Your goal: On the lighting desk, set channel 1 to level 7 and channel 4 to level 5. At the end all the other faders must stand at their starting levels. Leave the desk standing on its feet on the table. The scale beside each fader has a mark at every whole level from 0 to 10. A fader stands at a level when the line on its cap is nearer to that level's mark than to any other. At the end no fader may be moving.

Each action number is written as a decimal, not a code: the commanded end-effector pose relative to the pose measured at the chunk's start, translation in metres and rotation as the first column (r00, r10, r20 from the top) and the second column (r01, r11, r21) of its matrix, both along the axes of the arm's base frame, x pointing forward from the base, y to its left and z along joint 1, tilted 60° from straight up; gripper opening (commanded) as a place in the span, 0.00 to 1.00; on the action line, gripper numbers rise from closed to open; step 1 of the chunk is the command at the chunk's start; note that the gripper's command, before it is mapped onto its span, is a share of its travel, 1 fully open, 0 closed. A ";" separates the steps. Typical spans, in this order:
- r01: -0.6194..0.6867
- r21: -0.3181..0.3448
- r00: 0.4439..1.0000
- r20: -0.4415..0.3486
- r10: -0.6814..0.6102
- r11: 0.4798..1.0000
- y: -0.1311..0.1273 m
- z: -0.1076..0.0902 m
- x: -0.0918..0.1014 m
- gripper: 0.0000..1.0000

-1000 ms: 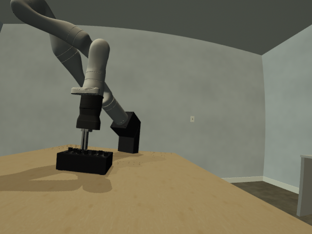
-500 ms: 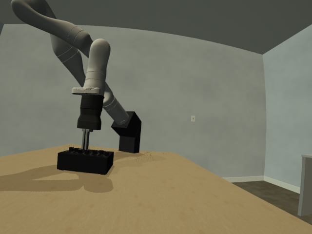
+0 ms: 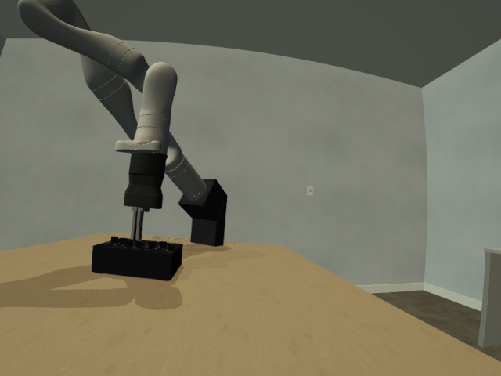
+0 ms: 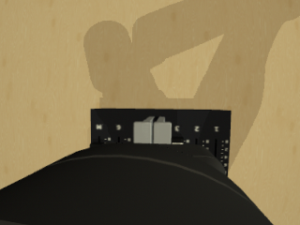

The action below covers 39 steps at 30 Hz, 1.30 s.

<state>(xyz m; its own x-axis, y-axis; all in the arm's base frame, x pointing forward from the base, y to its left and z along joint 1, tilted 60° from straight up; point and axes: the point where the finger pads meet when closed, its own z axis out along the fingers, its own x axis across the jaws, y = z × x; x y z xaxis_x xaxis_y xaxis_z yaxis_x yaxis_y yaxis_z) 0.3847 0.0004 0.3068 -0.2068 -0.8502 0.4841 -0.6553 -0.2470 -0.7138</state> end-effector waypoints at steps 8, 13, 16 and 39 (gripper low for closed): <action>-0.001 0.000 1.000 0.001 0.001 1.000 0.000 0.000 0.000 0.00; -0.001 0.000 1.000 0.001 0.001 1.000 0.000 0.000 0.000 0.00; -0.001 0.000 1.000 0.001 0.001 1.000 0.000 0.000 0.000 0.00; -0.001 0.000 1.000 0.001 0.001 1.000 -0.005 -0.006 0.008 0.00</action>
<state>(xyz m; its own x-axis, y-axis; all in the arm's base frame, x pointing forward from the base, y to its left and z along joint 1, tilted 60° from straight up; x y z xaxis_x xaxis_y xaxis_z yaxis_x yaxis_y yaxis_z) 0.3930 -0.0040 0.3017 -0.2060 -0.8514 0.4823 -0.6537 -0.2471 -0.7153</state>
